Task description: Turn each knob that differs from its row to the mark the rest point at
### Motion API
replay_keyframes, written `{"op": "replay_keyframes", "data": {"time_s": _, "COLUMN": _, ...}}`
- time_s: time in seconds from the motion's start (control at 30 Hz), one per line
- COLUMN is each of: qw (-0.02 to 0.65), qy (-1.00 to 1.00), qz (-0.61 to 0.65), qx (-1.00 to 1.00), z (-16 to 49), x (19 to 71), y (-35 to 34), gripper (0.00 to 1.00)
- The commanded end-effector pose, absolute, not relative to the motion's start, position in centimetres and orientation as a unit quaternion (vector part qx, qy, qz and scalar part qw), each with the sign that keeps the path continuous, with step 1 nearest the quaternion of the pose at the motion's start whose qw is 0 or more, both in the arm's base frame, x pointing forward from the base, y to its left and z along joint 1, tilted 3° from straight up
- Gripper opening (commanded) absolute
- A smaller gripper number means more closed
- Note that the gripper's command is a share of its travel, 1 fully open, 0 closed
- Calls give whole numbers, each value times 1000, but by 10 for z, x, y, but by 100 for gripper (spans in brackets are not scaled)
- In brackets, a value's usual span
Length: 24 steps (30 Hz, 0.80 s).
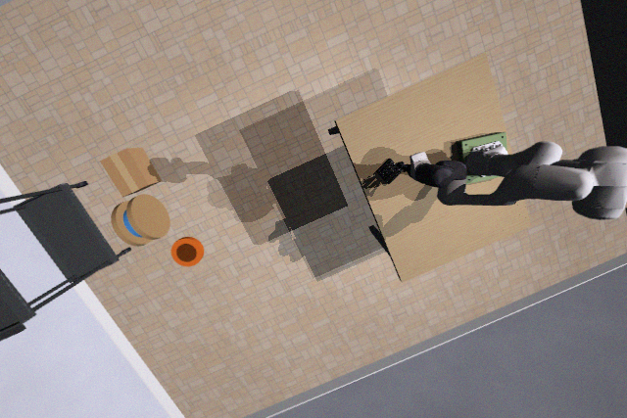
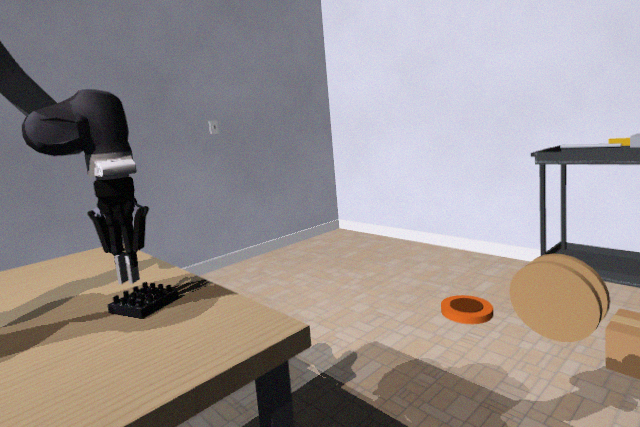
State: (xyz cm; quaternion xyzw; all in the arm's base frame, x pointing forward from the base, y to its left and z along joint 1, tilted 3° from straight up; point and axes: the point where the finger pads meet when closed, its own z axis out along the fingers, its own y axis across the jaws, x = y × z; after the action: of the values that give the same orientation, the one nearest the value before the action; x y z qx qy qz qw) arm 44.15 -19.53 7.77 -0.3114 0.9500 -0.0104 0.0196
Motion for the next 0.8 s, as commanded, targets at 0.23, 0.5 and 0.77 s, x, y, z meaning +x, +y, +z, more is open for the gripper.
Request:
{"op": "replay_keyframes", "data": {"time_s": 0.23, "qw": 20, "qy": 950, "qz": -13, "qx": -311, "z": 68, "x": 443, "y": -194, "gripper": 12}}
{"op": "replay_keyframes", "data": {"time_s": 0.5, "qw": 20, "qy": 950, "qz": -13, "qx": -311, "z": 57, "x": 443, "y": -194, "gripper": 12}}
{"op": "replay_keyframes", "data": {"time_s": 0.77, "qw": 20, "qy": 950, "qz": -13, "qx": -311, "z": 51, "x": 443, "y": -194, "gripper": 12}}
